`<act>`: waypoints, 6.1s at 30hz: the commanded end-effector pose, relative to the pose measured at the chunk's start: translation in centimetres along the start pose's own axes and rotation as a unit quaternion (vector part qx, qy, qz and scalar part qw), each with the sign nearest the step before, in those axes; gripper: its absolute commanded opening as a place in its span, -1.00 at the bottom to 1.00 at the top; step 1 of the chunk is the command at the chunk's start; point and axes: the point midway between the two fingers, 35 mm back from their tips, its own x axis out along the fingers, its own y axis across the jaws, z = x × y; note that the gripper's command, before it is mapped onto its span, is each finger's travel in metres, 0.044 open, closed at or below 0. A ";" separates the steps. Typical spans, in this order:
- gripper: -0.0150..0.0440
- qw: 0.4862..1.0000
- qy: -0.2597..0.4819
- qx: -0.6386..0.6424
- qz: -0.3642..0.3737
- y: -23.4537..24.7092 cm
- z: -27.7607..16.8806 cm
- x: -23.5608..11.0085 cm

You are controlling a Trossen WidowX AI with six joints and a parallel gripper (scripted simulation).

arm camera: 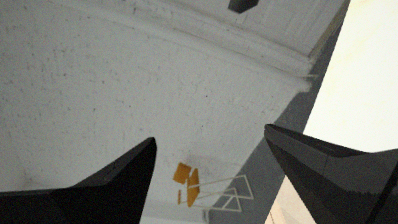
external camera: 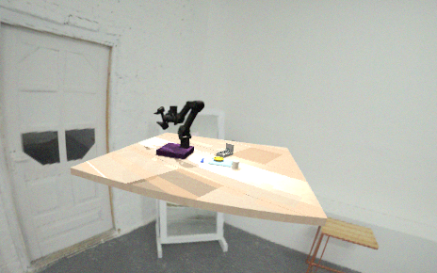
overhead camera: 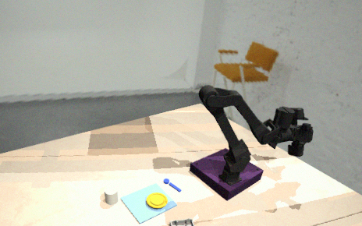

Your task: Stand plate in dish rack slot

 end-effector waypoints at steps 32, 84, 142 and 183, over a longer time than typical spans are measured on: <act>0.86 0.869 -0.294 -0.019 -0.397 -14.6 21.2 -15.6; 0.86 0.443 -0.333 0.528 -0.644 -12.1 -9.2 -58.9; 0.74 0.442 -0.327 0.558 -0.621 -16.3 -14.5 -58.4; -0.49 0.442 -0.328 0.557 -0.622 -3.4 -8.8 -60.6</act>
